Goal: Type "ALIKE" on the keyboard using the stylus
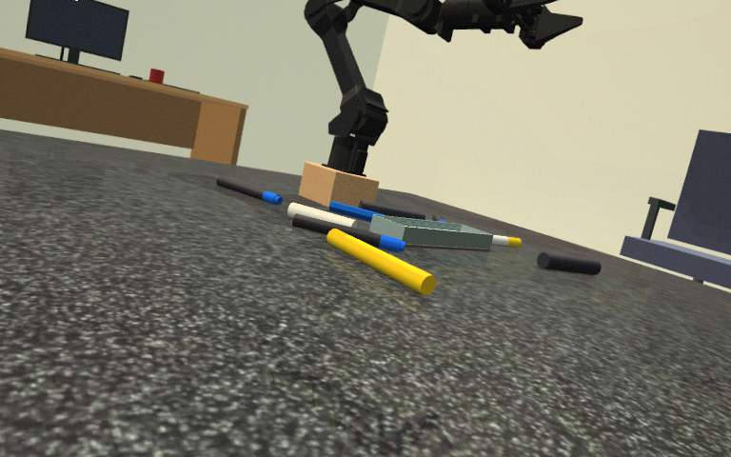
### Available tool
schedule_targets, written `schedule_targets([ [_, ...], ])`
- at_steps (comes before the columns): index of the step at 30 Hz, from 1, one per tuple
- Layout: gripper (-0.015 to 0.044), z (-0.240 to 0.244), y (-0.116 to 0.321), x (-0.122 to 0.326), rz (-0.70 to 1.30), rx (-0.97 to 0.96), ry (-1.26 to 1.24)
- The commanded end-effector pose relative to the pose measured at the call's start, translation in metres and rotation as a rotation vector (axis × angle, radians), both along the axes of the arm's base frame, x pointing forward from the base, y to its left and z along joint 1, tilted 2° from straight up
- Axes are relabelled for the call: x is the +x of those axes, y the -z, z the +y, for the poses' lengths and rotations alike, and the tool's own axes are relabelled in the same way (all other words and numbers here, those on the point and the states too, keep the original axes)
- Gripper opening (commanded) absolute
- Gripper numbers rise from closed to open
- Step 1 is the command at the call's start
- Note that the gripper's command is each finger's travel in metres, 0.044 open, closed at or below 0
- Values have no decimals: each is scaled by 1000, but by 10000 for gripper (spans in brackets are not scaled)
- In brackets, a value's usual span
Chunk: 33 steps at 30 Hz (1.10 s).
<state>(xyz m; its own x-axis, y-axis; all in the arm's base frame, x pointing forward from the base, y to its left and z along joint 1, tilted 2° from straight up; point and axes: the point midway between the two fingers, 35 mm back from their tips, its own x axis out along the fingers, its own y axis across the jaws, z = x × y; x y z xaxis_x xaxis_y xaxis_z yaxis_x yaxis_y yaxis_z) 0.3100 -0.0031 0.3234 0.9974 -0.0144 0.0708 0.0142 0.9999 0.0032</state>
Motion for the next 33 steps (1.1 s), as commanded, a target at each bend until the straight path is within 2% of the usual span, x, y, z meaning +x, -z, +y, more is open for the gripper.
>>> schedule_targets([
  [1, 414, 0, 2, 1, 12, 1, 0],
  [3, 361, 0, 23, 12, 107, 11, -1],
  [9, 204, -1, 119, 37, 544, 62, 4],
  [17, 0, -1, 243, 12, 1175, 144, 49],
  [22, 0, 0, 297, -31, 1573, 193, 101],
  [33, 0, 0, 298, -33, 1588, 194, 104],
])
